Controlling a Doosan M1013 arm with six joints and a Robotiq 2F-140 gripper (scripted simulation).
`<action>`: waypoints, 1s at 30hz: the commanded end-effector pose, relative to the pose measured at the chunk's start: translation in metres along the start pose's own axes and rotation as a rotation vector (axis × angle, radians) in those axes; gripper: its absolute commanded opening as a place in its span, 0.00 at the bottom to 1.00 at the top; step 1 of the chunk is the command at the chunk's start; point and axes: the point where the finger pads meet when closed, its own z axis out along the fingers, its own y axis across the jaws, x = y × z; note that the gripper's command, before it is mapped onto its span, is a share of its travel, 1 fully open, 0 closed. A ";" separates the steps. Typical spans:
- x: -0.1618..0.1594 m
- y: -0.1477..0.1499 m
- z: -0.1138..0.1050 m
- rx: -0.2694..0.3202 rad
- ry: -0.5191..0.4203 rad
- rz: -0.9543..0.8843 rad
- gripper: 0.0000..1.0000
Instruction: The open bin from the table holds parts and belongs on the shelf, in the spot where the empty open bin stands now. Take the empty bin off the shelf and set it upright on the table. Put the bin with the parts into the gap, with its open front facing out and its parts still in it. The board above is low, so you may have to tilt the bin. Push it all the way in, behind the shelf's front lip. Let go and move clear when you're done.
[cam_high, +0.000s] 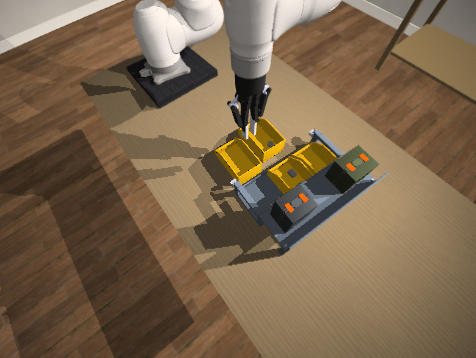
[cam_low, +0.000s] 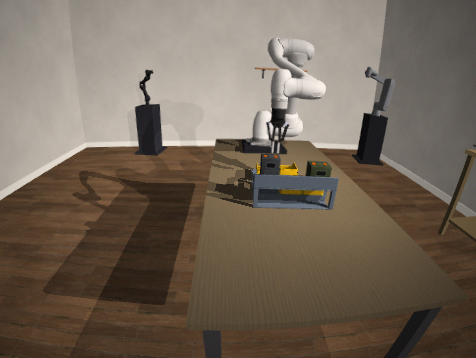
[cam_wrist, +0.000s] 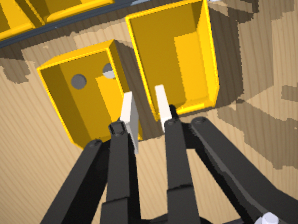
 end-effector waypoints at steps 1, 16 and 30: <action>0.000 0.000 0.000 0.019 -0.012 -0.029 0.24; 0.000 0.000 0.000 0.019 -0.012 -0.029 0.24; 0.000 0.000 0.003 0.019 -0.012 -0.029 0.24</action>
